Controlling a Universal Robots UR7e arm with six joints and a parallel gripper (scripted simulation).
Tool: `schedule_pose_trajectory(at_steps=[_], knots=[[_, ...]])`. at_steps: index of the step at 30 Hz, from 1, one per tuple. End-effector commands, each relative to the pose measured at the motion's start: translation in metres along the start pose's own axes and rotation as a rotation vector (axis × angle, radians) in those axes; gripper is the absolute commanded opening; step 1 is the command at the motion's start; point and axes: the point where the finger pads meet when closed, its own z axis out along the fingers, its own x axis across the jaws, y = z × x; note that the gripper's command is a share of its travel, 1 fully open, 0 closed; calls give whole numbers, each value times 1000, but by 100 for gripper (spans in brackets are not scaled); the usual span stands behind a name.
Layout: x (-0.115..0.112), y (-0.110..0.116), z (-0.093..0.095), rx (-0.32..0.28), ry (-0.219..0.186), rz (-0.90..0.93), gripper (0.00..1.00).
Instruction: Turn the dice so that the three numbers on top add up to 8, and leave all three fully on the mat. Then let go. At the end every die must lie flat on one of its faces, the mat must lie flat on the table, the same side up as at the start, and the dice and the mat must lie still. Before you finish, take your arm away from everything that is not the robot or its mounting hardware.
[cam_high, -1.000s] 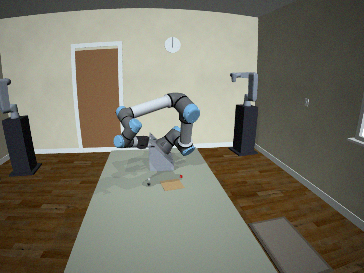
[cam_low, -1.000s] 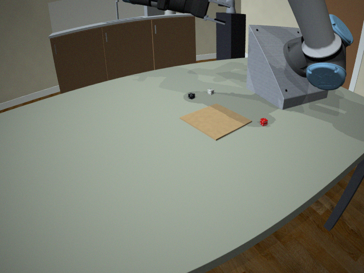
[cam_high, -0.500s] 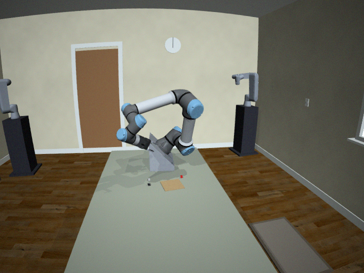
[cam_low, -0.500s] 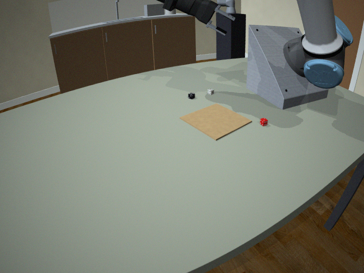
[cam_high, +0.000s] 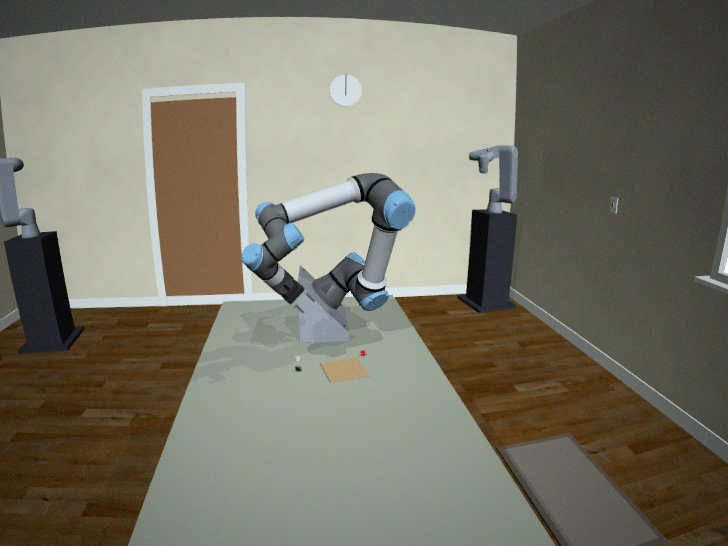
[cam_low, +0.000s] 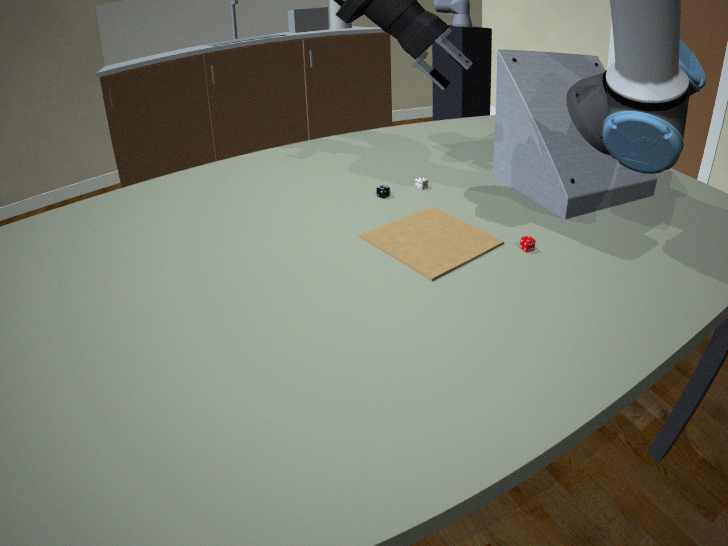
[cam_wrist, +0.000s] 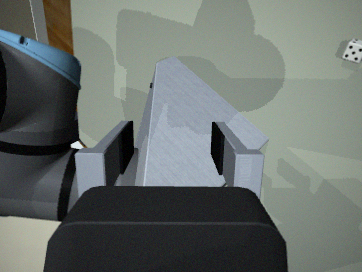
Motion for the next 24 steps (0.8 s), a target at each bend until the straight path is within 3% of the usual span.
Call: schedule_pose_trajectory(at_steps=[1, 6, 9, 11, 17, 22, 24], knots=[[17, -3, 8, 63, 137, 89, 100], [26, -5, 11, 111, 216, 144, 100], [26, -5, 11, 114, 220, 147, 100], [34, -8, 12, 159, 286, 192, 100], [41, -10, 13, 211, 356, 240, 100], [49, -13, 12, 282, 441, 298, 100], [50, -14, 12, 284, 444, 300, 100]])
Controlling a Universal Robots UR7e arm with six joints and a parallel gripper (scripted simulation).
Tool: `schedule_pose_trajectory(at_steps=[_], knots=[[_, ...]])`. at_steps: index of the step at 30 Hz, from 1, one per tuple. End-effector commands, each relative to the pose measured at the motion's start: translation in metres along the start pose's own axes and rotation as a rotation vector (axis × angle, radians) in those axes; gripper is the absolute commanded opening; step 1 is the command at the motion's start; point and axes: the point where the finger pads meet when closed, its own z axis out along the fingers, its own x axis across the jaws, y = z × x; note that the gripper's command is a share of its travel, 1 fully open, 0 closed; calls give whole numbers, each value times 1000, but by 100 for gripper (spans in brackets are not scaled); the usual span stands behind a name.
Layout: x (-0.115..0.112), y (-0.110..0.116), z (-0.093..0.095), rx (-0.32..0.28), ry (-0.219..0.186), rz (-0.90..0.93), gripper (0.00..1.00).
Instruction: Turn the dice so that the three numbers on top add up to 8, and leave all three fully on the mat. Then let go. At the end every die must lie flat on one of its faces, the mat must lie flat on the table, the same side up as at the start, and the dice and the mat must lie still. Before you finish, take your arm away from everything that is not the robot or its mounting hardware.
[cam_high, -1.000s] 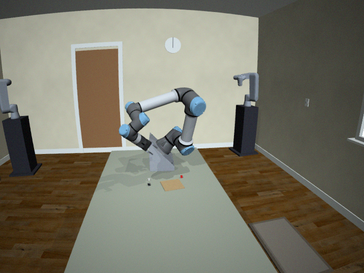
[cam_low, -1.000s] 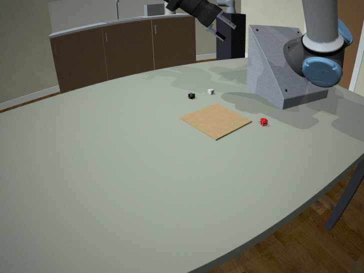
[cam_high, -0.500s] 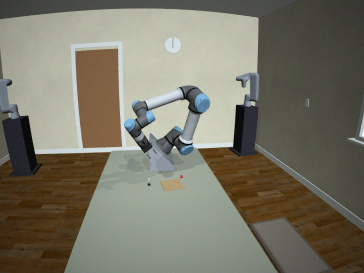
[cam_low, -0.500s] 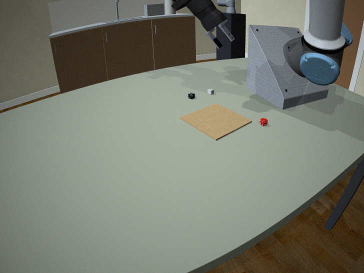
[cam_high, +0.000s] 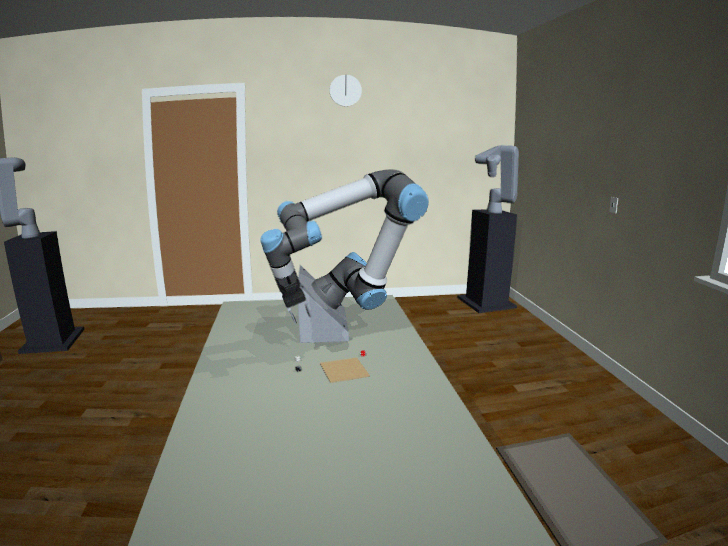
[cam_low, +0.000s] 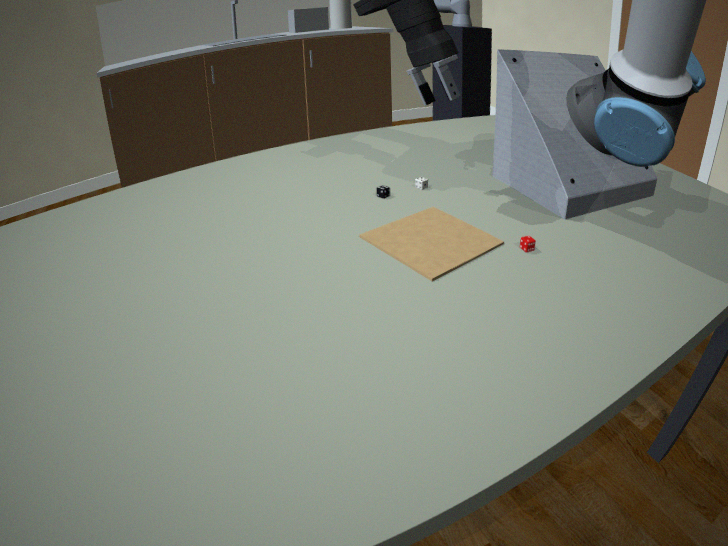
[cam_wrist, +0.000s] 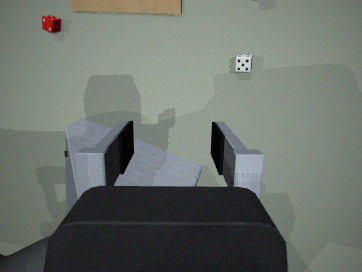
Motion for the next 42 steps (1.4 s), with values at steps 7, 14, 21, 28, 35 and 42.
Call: schedule_pose_trajectory(at_steps=[7, 14, 21, 28, 35, 42], knots=[[16, -11, 4, 162, 191, 134, 100], [20, -16, 2, 247, 268, 193, 100], [21, -18, 1, 274, 290, 210, 100], [21, -18, 1, 277, 292, 211, 100], [21, -18, 1, 277, 292, 211, 100], [21, -18, 1, 276, 293, 212, 100]])
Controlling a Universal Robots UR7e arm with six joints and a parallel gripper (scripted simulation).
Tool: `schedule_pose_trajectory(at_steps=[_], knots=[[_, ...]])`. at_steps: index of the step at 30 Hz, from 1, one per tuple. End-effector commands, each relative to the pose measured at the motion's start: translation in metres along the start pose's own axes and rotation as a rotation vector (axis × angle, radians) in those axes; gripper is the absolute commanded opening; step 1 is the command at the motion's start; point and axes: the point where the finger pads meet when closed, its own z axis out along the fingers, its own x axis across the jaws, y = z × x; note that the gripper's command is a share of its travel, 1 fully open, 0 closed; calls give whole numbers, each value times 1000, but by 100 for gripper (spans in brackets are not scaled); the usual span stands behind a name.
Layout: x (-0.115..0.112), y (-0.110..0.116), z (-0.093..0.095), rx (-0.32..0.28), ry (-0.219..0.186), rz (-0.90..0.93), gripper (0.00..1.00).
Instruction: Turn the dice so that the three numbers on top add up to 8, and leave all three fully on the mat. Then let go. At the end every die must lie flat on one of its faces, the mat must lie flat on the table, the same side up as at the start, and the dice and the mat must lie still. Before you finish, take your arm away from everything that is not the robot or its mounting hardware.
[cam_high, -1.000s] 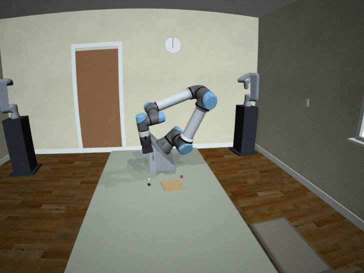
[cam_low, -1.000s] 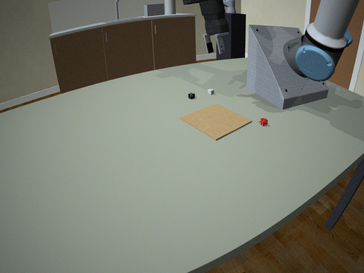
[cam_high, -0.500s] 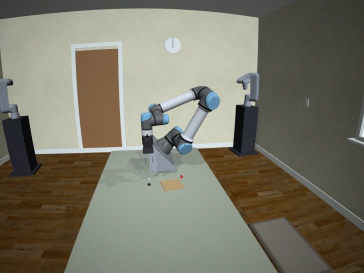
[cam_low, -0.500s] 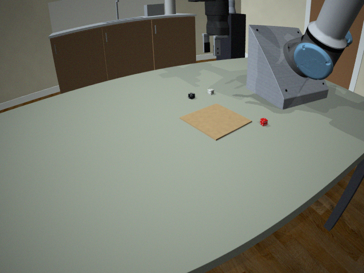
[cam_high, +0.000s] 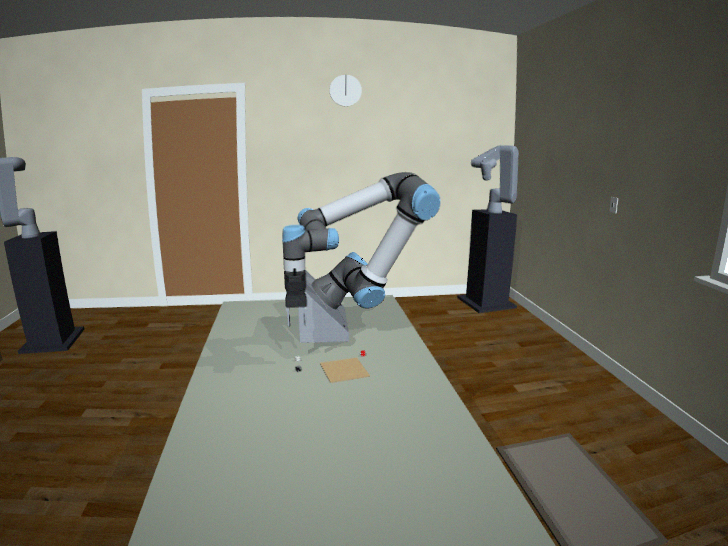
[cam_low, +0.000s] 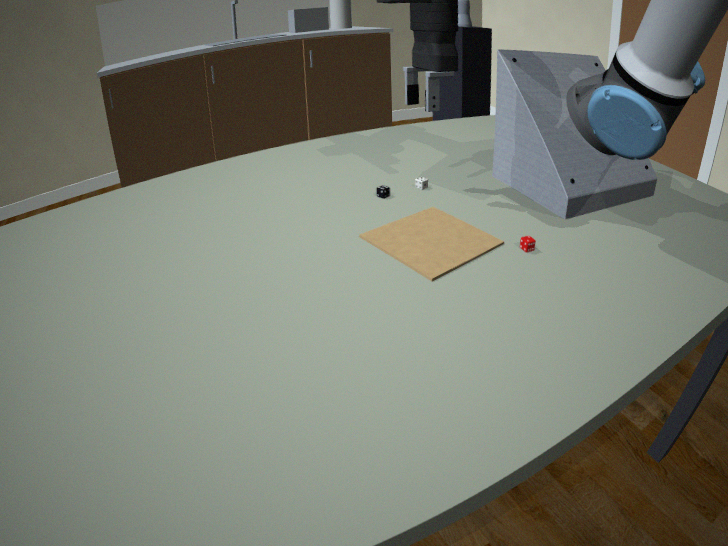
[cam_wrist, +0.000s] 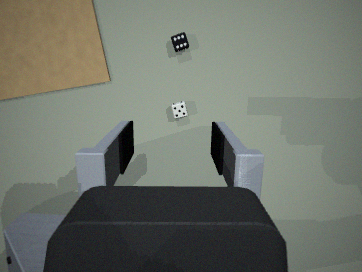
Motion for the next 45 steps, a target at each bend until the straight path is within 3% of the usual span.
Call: schedule_pose_trajectory(at_steps=[1, 10, 25, 34, 45], knots=[[0, 1, 1, 3, 1, 3, 100], [0, 1, 17, -2, 4, 3, 100], [0, 2, 99, -2, 4, 3, 100], [0, 2, 116, -2, 4, 3, 100], [0, 2, 117, -2, 4, 3, 100]])
